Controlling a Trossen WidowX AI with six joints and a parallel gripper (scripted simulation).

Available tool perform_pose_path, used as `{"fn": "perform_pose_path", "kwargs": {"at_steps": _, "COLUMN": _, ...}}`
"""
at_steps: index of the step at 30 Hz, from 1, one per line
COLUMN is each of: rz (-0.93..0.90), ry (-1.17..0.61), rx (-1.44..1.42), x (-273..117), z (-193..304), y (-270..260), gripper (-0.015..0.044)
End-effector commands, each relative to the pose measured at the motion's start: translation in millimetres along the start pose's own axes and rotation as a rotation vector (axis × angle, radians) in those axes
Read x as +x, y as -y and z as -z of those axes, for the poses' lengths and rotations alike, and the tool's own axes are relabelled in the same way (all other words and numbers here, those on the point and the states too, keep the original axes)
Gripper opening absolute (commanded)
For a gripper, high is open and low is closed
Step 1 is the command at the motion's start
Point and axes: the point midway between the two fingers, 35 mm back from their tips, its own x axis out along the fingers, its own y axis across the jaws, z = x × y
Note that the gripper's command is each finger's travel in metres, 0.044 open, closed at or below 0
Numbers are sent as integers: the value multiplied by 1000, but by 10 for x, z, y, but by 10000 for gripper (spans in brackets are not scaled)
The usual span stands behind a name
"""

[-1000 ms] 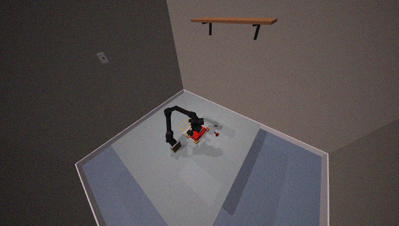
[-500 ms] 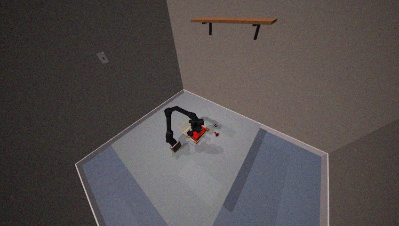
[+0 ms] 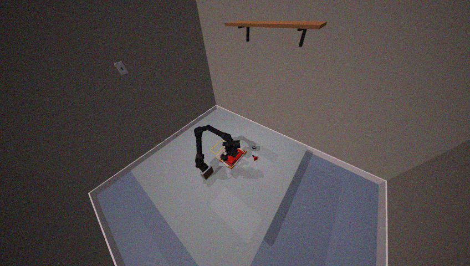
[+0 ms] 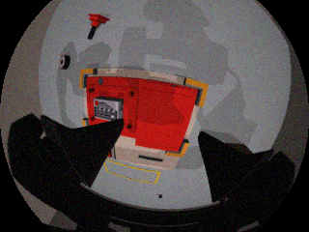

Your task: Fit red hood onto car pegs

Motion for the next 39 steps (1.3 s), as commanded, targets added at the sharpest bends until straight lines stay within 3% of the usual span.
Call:
{"fn": "perform_pose_path", "kwargs": {"at_steps": 1, "rz": -3, "ry": -3, "rx": 4, "x": 30, "z": 2, "y": -2, "gripper": 440}}
{"fn": "perform_pose_path", "kwargs": {"at_steps": 39, "rz": -3, "ry": -4, "rx": 3, "x": 255, "z": 13, "y": -1, "gripper": 440}}
